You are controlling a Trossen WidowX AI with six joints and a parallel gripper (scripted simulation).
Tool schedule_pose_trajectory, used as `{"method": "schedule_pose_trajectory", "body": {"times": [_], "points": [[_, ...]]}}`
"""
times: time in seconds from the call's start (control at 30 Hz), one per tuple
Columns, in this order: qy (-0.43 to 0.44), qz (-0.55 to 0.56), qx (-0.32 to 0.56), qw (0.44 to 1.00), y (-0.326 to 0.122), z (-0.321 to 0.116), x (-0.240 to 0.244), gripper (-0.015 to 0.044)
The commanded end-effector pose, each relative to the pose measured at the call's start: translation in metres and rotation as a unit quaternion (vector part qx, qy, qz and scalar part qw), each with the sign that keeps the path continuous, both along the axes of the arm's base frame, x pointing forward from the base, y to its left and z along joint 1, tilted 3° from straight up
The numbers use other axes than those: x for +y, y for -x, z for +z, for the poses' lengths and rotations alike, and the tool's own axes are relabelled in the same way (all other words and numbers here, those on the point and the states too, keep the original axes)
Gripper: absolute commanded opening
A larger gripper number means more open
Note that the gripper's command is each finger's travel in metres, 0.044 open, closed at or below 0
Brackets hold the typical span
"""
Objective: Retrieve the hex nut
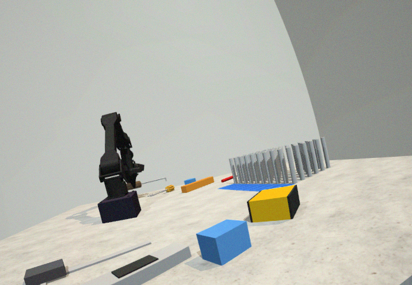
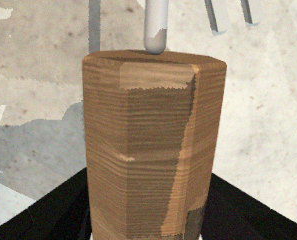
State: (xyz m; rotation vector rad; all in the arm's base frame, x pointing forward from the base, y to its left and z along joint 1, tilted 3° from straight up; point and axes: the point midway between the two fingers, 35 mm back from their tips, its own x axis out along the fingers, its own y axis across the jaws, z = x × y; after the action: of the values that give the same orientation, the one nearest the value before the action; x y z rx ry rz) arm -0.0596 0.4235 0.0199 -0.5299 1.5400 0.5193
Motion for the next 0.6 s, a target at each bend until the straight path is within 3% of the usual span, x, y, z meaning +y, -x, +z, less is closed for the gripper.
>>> {"method": "schedule_pose_trajectory", "body": {"times": [0.0, 0.57], "points": [[-0.006, 0.077, 0.002, 0.997, 0.0002, 0.0016, 0.0008, 0.0], [-0.014, 0.363, 0.006, 0.932, 0.0003, 0.0008, 0.0006, 0.0]]}}
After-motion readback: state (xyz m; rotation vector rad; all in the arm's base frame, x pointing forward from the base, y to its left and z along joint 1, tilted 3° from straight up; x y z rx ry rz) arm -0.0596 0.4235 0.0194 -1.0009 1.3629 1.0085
